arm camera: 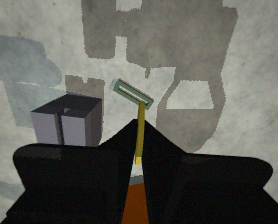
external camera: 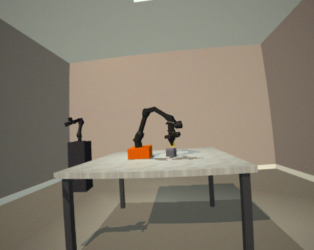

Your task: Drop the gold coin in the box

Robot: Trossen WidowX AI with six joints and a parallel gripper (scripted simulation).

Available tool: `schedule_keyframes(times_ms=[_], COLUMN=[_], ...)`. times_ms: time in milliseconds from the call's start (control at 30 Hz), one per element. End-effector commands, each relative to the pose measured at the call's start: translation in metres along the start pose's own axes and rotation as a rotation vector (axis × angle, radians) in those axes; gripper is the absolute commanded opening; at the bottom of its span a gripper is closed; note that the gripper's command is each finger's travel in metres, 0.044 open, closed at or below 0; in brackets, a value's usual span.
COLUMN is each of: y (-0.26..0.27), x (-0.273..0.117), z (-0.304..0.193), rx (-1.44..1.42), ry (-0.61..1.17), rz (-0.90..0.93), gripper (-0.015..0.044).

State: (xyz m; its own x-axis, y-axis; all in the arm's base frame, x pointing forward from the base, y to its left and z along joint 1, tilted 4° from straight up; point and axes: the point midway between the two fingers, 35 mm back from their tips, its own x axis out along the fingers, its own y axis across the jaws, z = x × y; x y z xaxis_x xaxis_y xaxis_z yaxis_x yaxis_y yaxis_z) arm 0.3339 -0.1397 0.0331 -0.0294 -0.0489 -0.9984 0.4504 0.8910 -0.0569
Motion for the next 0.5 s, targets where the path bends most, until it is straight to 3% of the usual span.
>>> schedule_keyframes(times_ms=[0,467], y=[0.0,0.026], x=[0.0,-0.001], z=[0.0,-0.011], rx=[0.054,0.054], ry=[0.0,0.001], rz=[0.002,0.004], gripper=[0.0,0.0])
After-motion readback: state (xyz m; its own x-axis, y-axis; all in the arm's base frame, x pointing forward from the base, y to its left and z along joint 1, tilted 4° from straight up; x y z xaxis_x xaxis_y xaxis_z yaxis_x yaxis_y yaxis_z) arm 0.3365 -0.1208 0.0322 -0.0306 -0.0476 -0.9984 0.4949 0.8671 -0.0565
